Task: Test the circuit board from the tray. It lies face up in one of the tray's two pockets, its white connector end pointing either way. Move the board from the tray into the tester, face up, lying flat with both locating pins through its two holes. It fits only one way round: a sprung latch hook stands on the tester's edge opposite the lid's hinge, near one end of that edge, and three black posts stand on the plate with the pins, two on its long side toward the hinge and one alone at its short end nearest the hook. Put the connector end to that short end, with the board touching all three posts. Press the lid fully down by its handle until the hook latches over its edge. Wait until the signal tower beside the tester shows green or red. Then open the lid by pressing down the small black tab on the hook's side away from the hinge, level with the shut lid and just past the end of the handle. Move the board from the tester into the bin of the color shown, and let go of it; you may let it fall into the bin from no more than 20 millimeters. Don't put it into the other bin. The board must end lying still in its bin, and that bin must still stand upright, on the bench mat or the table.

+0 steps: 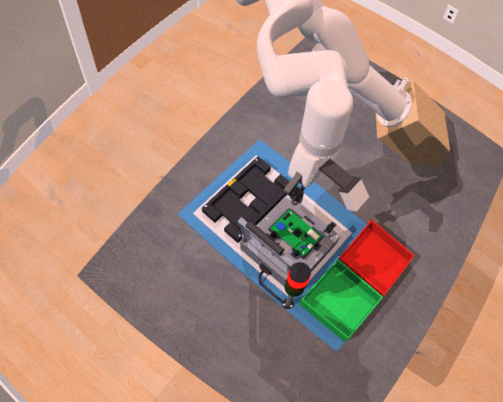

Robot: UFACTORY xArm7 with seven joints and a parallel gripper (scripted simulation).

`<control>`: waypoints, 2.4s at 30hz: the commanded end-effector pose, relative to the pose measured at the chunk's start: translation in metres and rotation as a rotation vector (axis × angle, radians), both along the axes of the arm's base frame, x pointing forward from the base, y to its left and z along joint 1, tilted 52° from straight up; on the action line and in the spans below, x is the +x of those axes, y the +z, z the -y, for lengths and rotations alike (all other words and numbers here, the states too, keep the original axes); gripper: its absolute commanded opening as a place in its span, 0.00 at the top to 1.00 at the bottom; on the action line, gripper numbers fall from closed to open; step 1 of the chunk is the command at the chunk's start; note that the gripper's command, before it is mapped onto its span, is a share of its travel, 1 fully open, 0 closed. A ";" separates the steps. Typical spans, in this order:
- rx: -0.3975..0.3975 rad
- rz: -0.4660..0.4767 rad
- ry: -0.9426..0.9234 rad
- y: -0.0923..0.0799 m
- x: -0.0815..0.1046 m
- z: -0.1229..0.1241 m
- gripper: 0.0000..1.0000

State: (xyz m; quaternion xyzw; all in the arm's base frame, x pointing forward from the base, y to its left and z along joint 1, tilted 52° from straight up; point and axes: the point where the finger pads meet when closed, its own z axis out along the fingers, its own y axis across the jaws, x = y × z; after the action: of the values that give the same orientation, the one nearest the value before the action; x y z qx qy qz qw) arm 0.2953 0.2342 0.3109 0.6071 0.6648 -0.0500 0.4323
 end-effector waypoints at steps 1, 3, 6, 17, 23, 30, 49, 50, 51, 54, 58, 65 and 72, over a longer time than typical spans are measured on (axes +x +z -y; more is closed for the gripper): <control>0.002 0.003 0.006 -0.003 0.002 0.002 0.00; 0.002 0.003 0.006 -0.006 0.005 0.004 0.00; 0.002 0.003 0.006 -0.012 0.010 0.011 0.00; 0.002 0.003 0.006 -0.044 0.037 0.040 0.00; 0.002 0.003 0.006 -0.072 0.060 0.067 0.00; 0.002 0.003 0.006 -0.094 0.079 0.088 0.00; 0.002 0.003 0.006 -0.122 0.102 0.115 0.00; 0.002 0.003 0.006 -0.122 0.102 0.115 0.00; 0.002 0.003 0.006 -0.122 0.102 0.115 0.00; 0.002 0.003 0.006 -0.122 0.102 0.115 0.00; 0.002 0.003 0.006 -0.122 0.102 0.115 0.00; 0.002 0.003 0.006 -0.125 0.104 0.117 0.00; 0.002 0.003 0.006 -0.138 0.115 0.129 0.00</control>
State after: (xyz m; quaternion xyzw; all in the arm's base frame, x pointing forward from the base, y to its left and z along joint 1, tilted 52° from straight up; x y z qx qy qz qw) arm 0.4035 0.1107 0.1802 0.6066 0.6658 -0.0486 0.4316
